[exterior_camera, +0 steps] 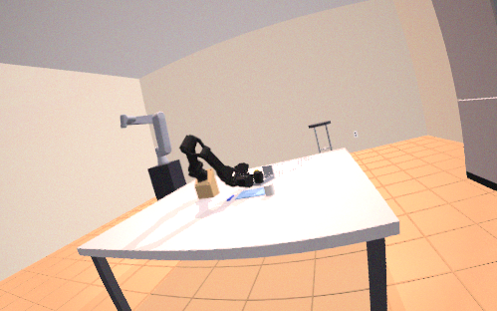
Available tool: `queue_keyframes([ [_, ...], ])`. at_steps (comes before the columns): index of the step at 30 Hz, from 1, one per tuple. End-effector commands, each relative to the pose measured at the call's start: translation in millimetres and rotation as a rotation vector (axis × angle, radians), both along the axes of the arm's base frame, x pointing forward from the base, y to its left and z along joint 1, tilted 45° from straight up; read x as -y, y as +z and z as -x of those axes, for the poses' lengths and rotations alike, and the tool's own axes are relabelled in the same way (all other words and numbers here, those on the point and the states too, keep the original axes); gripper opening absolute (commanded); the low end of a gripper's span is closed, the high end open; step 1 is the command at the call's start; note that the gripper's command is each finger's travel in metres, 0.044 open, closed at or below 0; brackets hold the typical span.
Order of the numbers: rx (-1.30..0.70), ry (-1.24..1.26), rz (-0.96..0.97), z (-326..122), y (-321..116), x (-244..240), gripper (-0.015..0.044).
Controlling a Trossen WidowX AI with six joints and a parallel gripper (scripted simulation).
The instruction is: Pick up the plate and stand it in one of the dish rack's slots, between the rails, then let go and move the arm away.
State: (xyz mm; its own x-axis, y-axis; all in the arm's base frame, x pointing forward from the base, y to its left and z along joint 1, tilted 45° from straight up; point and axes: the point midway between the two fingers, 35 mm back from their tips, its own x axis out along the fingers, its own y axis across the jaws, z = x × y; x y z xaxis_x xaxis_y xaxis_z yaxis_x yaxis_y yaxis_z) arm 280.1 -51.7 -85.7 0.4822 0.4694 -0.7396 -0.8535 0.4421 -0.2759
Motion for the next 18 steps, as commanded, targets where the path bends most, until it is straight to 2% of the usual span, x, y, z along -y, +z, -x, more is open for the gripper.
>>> queue_keyframes([
  [1, 0.000, 0.000, 0.000, 0.0, 0.0, 0.0, 0.0210],
  [8, 0.000, 0.000, 0.000, 0.0, 0.0, 0.0, 0.0394],
  [18, 0.000, 0.000, 0.001, -0.7, 1.4, -1.1, 0.0400],
])
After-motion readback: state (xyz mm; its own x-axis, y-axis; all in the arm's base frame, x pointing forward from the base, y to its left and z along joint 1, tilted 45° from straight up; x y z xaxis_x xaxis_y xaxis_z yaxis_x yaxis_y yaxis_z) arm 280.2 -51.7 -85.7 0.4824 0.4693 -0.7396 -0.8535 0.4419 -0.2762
